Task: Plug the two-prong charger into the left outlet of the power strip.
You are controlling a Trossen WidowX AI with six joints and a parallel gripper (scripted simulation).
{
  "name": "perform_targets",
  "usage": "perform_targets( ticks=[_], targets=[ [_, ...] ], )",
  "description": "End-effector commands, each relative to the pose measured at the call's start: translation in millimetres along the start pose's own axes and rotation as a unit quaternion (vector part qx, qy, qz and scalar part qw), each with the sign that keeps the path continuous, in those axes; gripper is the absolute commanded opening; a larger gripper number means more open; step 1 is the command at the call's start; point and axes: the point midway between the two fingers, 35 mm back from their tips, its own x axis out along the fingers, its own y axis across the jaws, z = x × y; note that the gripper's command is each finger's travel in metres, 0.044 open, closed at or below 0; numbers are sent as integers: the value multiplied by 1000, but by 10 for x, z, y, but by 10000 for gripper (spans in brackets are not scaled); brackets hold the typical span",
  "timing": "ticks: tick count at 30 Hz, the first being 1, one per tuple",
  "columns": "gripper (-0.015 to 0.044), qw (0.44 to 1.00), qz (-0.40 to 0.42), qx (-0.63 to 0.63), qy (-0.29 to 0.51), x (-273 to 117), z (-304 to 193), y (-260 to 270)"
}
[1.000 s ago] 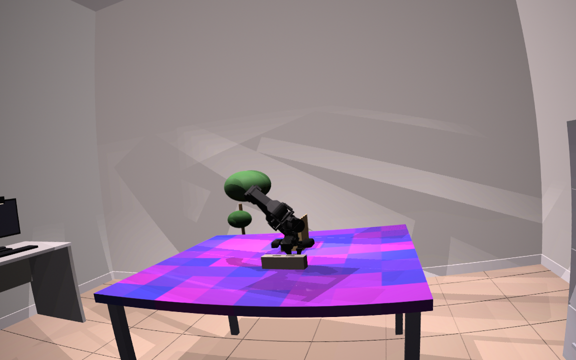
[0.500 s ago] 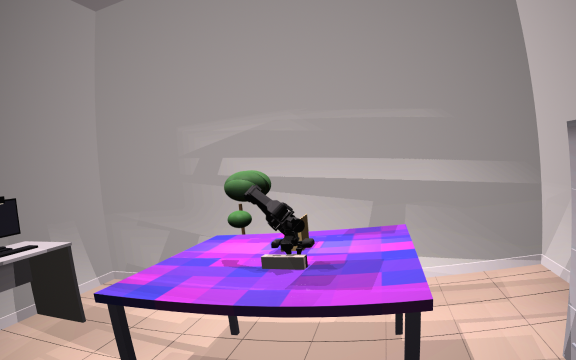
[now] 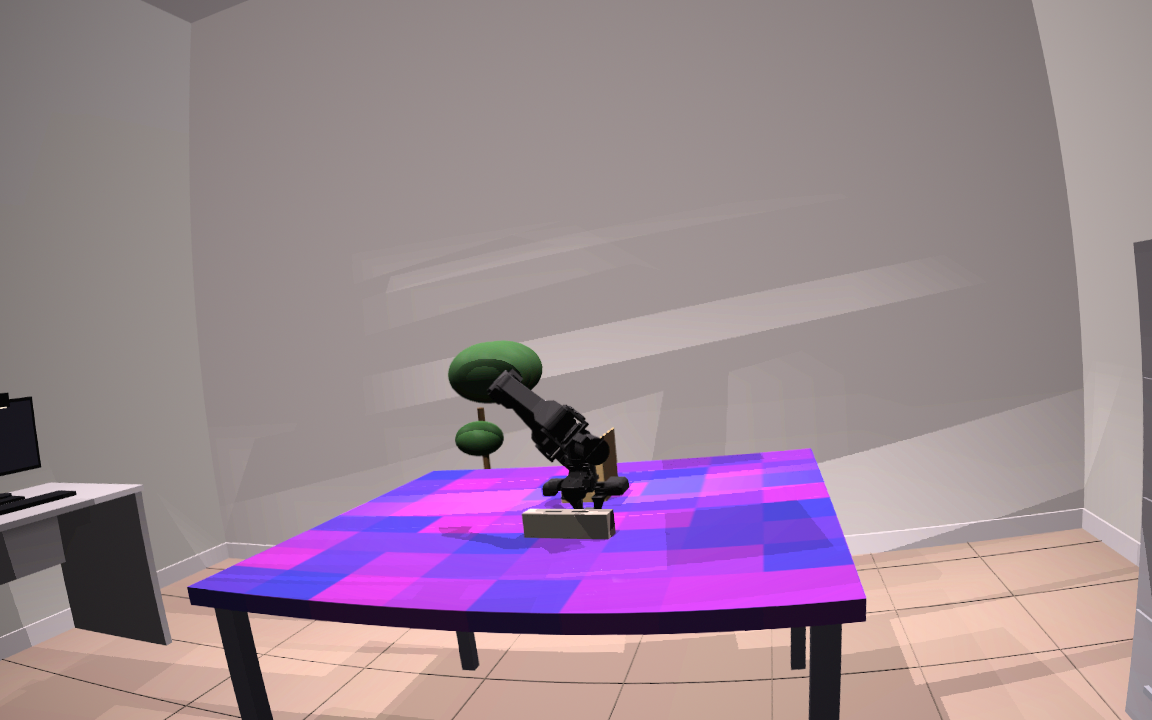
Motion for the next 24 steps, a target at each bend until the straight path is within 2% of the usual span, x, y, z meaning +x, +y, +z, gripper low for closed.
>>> perform_targets(
  ticks=[1, 16, 24],
  targets=[
    [0, 1000, -1, 4, -5, -6, 23, -3],
    [0, 1000, 0, 1, 0, -1, 0, 0],
    [210, 1000, 0, 1, 0, -1, 0, 0]
  ],
)
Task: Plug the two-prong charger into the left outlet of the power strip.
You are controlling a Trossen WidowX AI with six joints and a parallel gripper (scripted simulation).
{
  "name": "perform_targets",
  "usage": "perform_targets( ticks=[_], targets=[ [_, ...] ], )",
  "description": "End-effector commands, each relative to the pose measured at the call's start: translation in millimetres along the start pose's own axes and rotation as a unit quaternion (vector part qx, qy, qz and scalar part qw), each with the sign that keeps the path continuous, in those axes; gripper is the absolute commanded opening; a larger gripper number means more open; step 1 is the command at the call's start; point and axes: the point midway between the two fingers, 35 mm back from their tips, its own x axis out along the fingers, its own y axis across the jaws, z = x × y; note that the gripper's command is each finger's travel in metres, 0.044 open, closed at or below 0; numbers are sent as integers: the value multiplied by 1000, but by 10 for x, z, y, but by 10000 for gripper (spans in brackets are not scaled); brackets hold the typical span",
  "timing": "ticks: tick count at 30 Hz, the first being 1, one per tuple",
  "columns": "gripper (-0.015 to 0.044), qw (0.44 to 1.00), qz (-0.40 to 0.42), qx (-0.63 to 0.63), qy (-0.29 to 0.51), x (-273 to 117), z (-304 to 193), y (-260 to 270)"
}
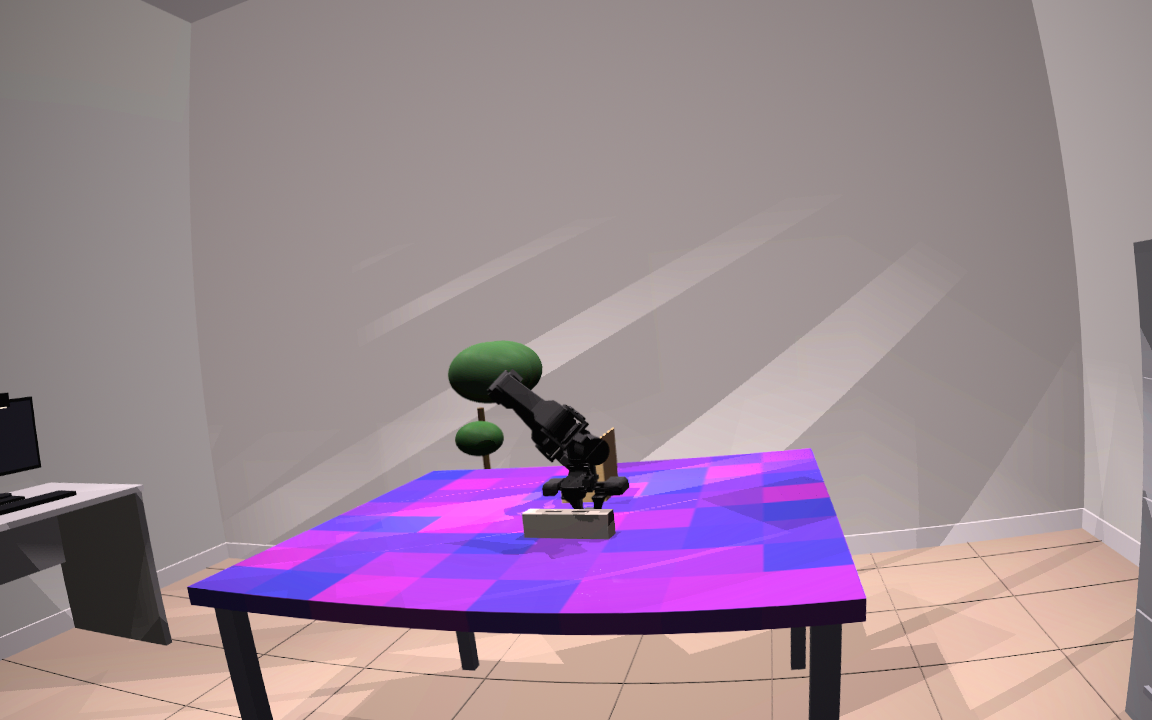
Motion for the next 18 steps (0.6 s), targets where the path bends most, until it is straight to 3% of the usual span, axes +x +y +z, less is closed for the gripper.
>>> perform_targets(
  ticks=[1, 9, 18],
  targets=[
    [236, 1000, 0, 0, 0, -1, 2, 1],
    [440, 1000, 0, 0, 0, -1, 1, 1],
    [440, 1000, 0, 1, -1, 1, -23, 2]
  ],
)
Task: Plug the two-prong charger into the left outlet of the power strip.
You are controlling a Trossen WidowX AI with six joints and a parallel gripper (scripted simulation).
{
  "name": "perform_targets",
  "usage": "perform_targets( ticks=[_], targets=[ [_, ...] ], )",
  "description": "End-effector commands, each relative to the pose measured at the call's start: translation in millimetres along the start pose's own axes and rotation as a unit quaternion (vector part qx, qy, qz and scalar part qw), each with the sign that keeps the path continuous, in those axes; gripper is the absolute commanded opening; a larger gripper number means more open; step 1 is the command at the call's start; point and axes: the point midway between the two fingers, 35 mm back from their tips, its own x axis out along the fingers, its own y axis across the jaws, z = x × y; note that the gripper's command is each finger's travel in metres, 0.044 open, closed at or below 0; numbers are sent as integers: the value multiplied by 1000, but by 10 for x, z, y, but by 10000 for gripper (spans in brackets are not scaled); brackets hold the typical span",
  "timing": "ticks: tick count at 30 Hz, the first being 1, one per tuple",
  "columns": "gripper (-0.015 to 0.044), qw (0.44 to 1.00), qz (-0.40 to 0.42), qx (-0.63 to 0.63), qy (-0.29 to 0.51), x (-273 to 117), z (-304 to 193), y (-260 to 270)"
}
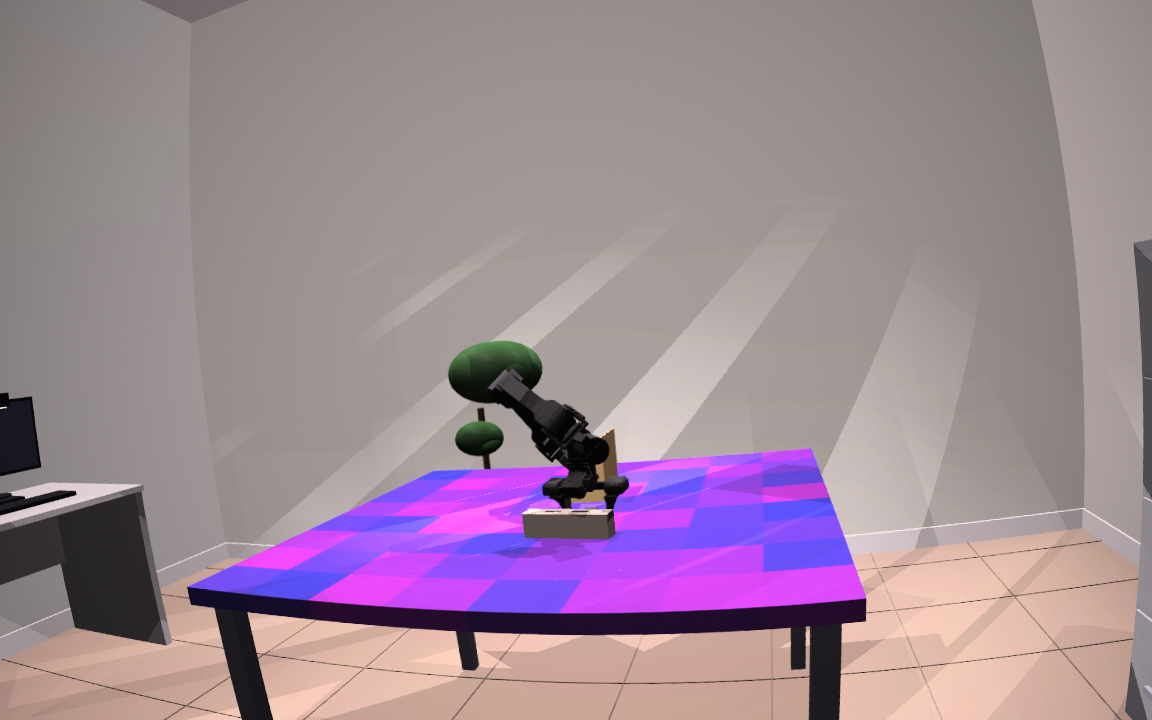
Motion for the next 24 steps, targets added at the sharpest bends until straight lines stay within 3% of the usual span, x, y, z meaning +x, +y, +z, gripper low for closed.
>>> perform_targets(
  ticks=[1, 24],
  targets=[
    [440, 1000, 0, 2, -1, 2, -16, 2],
    [440, 1000, 0, 4, -4, 10, -95, 3]
  ],
)
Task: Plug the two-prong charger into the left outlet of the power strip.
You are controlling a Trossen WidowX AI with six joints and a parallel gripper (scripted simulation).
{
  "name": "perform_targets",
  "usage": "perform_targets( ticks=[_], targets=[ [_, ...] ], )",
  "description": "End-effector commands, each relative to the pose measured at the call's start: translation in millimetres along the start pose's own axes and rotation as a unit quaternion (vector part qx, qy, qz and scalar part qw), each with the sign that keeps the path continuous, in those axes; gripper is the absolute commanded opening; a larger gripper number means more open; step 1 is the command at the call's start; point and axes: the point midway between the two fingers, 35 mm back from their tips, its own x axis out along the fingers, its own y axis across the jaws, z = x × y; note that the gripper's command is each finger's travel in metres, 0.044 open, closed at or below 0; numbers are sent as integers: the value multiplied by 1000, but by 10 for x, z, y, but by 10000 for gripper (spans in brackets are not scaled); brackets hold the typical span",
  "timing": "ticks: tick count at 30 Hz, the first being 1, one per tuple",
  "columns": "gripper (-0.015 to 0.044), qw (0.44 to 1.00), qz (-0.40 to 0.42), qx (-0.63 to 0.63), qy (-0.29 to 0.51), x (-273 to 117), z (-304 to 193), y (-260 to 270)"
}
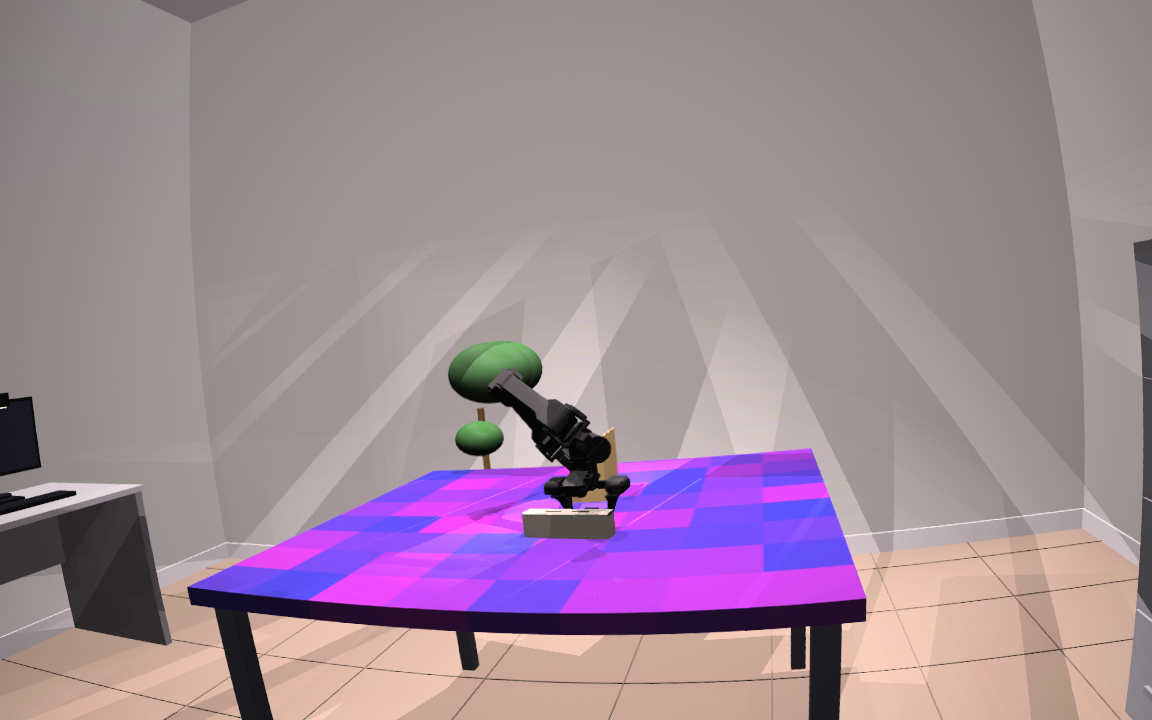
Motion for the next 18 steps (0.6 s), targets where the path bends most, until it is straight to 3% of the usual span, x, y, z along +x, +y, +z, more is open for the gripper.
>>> perform_targets(
  ticks=[1, 18],
  targets=[
    [440, 1000, 0, 2, -1, 5, -22, 0],
    [440, 1000, 0, 2, -1, 11, -152, 12]
  ],
)
